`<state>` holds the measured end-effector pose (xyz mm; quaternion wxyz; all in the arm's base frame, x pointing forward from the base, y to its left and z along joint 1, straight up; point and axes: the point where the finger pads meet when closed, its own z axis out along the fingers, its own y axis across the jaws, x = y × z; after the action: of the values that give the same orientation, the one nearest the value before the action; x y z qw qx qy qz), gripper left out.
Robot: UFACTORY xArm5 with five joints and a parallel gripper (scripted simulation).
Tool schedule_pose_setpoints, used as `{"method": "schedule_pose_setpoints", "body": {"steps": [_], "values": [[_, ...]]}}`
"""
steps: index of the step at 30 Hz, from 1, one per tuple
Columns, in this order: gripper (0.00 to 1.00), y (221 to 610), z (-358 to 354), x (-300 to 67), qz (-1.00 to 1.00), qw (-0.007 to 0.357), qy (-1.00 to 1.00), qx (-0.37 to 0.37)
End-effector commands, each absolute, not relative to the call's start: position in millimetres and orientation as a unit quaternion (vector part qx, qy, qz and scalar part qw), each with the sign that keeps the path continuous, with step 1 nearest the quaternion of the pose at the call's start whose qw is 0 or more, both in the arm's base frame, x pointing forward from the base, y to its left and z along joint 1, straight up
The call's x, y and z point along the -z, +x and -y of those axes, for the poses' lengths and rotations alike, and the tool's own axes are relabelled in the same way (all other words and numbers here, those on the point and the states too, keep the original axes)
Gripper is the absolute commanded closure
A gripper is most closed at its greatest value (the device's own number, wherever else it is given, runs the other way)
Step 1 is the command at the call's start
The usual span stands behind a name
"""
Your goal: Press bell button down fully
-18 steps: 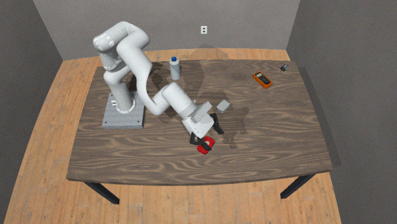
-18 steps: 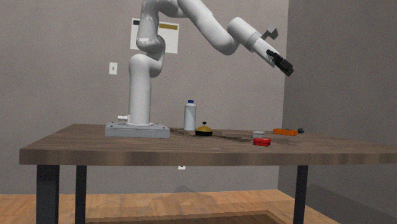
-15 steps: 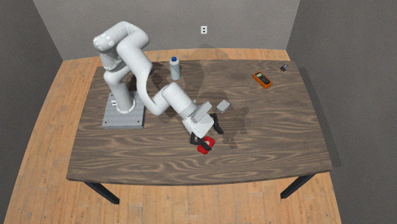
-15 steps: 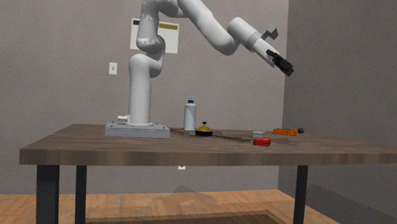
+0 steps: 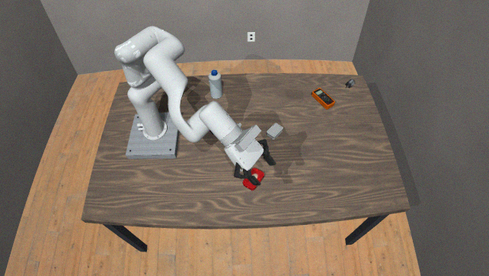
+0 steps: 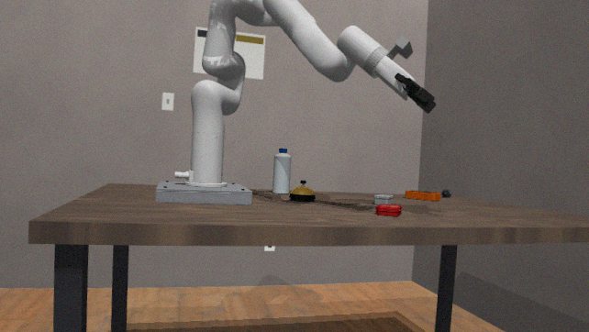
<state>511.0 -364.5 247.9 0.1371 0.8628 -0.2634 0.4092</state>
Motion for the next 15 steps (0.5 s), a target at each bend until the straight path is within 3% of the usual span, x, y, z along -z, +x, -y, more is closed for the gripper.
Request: {"method": "schedule_pose_setpoints", "body": {"steps": [1, 15], "values": [[0.00, 512.1, 361.1, -248.8, 0.261, 0.136, 0.864, -0.408], [0.00, 513.6, 252.7, -214.5, 0.203, 0.081, 0.918, -0.331]]}}
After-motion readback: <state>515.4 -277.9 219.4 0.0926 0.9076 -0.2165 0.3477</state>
